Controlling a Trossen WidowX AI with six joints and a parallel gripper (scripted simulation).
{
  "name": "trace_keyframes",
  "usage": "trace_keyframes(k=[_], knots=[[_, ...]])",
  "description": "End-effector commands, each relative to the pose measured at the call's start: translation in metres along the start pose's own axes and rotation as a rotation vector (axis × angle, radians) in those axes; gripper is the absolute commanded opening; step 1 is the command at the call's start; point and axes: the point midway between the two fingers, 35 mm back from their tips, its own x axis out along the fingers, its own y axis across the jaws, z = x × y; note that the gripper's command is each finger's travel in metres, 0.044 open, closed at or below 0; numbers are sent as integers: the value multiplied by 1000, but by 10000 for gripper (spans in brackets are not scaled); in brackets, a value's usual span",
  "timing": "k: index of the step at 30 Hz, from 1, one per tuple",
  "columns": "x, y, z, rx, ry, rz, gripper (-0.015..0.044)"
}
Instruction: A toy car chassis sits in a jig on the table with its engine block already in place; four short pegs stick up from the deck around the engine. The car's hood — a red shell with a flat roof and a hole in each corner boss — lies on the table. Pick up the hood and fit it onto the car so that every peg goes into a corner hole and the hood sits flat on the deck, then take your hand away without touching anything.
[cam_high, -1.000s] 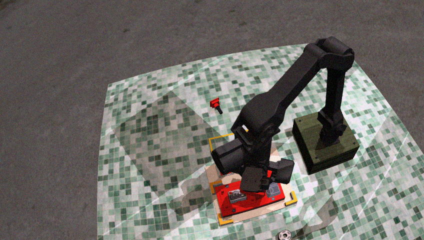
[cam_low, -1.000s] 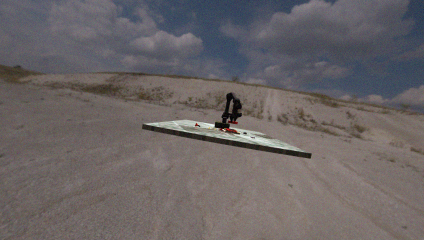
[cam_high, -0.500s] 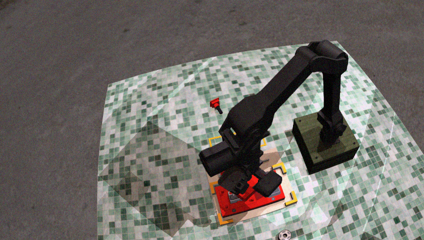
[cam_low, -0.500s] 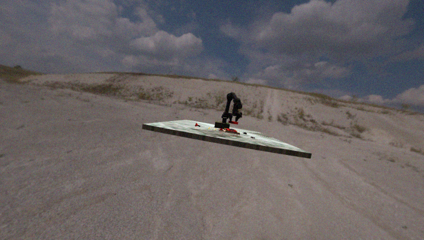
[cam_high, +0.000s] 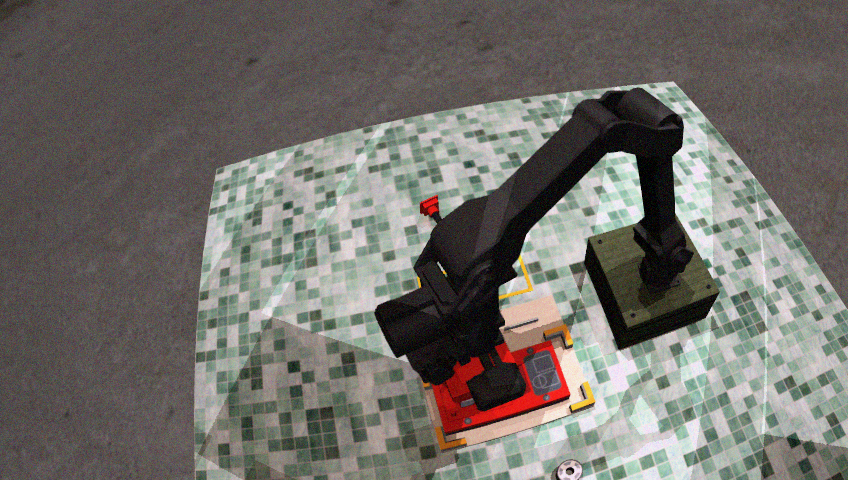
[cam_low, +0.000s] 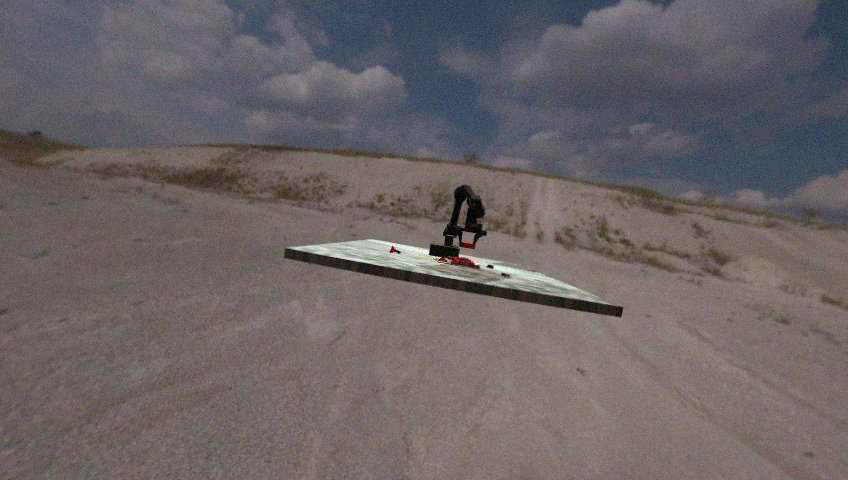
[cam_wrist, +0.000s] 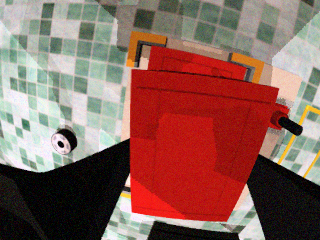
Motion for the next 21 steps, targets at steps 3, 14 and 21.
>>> trace_keyframes(k=[3,14,21], knots=[[2,-2,6,119,4,-3,0],[20,-2,7,119,4,-3,0],[52,-3,7,119,4,-3,0]])
